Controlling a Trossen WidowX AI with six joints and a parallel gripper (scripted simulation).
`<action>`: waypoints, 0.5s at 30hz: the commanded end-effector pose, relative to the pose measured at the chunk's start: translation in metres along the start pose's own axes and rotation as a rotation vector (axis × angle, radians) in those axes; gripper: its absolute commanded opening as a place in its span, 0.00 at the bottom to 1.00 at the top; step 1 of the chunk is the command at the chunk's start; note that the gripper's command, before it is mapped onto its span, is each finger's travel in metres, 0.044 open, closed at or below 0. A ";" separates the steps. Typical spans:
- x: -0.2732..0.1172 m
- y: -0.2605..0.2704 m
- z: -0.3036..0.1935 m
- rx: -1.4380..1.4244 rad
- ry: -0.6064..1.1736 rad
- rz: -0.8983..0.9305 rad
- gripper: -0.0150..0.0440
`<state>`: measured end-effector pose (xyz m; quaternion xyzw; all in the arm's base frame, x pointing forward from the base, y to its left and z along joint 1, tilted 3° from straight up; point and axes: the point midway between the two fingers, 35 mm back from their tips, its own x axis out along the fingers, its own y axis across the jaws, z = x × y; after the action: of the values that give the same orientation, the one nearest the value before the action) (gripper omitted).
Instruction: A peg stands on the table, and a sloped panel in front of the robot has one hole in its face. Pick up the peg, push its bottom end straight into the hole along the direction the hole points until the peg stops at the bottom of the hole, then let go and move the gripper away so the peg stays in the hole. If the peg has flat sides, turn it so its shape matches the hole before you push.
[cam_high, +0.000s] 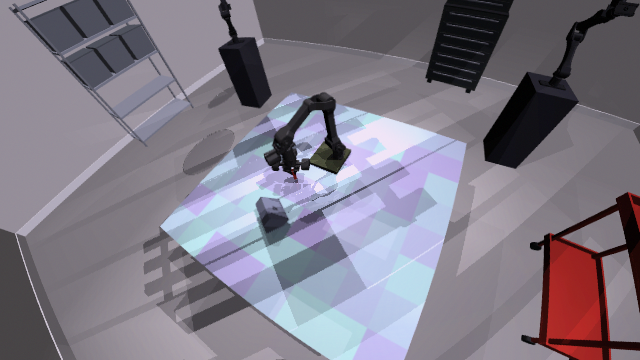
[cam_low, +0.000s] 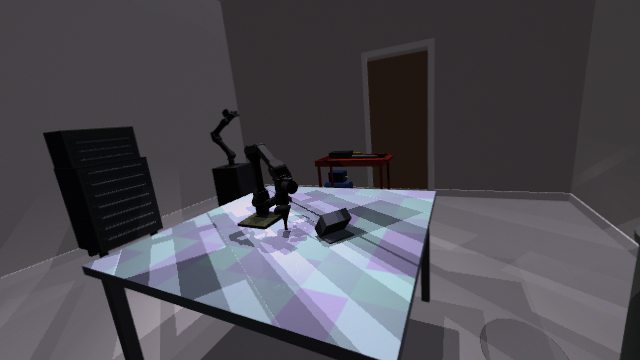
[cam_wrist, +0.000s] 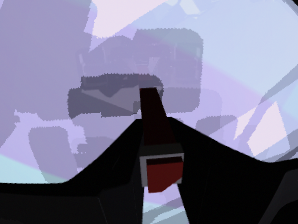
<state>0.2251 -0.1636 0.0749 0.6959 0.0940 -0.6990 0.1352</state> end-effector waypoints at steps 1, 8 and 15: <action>-0.012 0.002 -0.002 0.001 0.002 0.005 0.25; -0.037 0.003 -0.003 0.000 0.000 0.004 0.25; -0.059 0.003 -0.004 -0.001 -0.003 0.003 0.25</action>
<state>0.2293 -0.1622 0.1269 0.6962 0.0948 -0.6983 0.1366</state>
